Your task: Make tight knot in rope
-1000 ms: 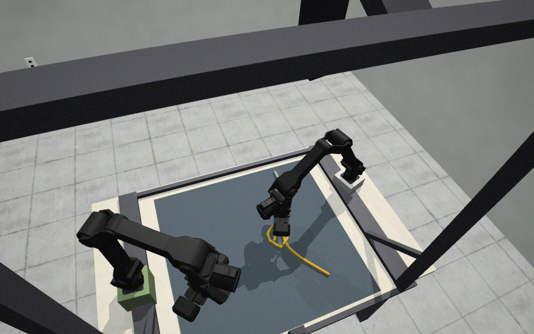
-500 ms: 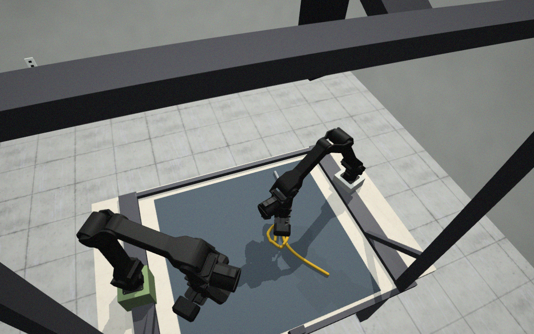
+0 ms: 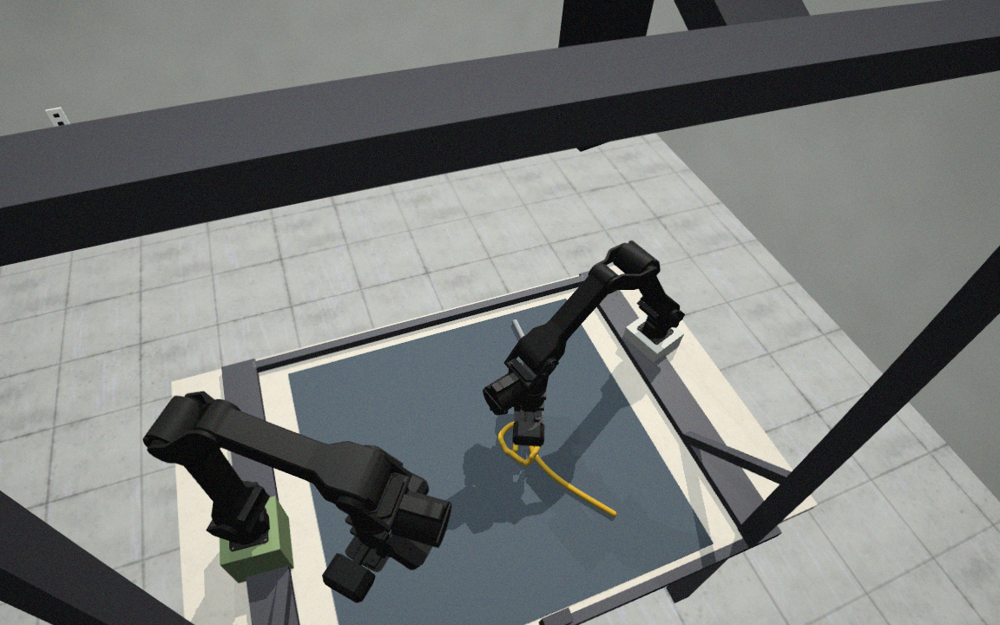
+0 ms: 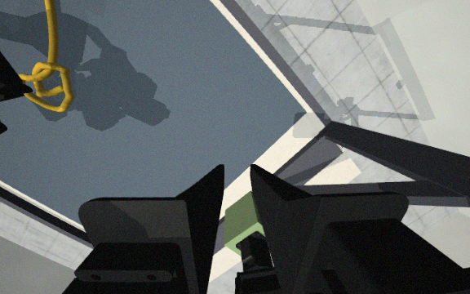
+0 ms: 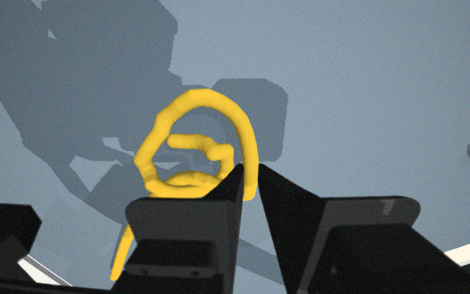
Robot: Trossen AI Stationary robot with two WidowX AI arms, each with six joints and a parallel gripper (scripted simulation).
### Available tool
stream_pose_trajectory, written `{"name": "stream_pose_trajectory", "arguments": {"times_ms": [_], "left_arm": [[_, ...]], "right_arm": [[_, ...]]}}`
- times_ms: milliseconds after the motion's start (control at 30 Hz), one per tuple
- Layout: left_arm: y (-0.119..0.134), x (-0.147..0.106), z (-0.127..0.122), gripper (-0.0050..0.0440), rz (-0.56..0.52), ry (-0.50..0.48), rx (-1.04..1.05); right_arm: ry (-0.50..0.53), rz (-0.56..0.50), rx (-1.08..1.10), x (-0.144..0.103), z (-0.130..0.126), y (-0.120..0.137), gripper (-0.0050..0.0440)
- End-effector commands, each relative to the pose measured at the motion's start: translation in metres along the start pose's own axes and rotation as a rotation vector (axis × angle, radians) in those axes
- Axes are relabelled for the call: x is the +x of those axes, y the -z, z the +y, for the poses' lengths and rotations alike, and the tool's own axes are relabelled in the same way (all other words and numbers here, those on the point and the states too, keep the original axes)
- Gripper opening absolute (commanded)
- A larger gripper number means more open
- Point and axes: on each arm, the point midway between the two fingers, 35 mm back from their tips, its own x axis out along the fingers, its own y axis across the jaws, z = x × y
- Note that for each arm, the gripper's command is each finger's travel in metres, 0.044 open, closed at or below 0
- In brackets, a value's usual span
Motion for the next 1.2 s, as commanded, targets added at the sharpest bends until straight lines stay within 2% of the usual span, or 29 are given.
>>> {"name": "stream_pose_trajectory", "arguments": {"times_ms": [0, 167, 267, 567, 700, 933, 1033, 1167], "left_arm": [[0.000, -0.005, 0.001, 0.0100, -0.016, -0.007, -0.003], [0.000, -0.005, 0.001, 0.0100, -0.016, -0.007, -0.003], [0.000, -0.005, 0.001, 0.0100, -0.016, -0.007, -0.003], [0.000, -0.005, 0.001, 0.0100, -0.016, -0.007, -0.003], [0.000, -0.005, 0.001, 0.0100, -0.016, -0.007, -0.003], [0.000, -0.005, 0.001, 0.0100, -0.016, -0.007, -0.003], [0.000, -0.005, 0.001, 0.0100, -0.016, -0.007, -0.003], [0.000, -0.005, 0.001, 0.0100, -0.016, -0.007, -0.003]], "right_arm": [[-0.015, -0.018, -0.002, -0.007, 0.002, -0.003, 0.0050], [-0.015, -0.018, -0.002, -0.007, 0.002, -0.003, 0.0170], [-0.015, -0.018, -0.002, -0.014, 0.002, -0.003, 0.0100], [-0.015, -0.018, -0.002, -0.037, 0.002, -0.003, 0.0100], [-0.015, -0.018, -0.002, -0.058, 0.002, -0.002, 0.0100], [-0.015, -0.018, -0.002, -0.069, 0.002, -0.002, 0.0100], [-0.015, -0.018, -0.002, -0.085, 0.001, -0.002, 0.0100], [-0.015, -0.018, -0.002, -0.091, 0.001, -0.002, 0.0100]]}}
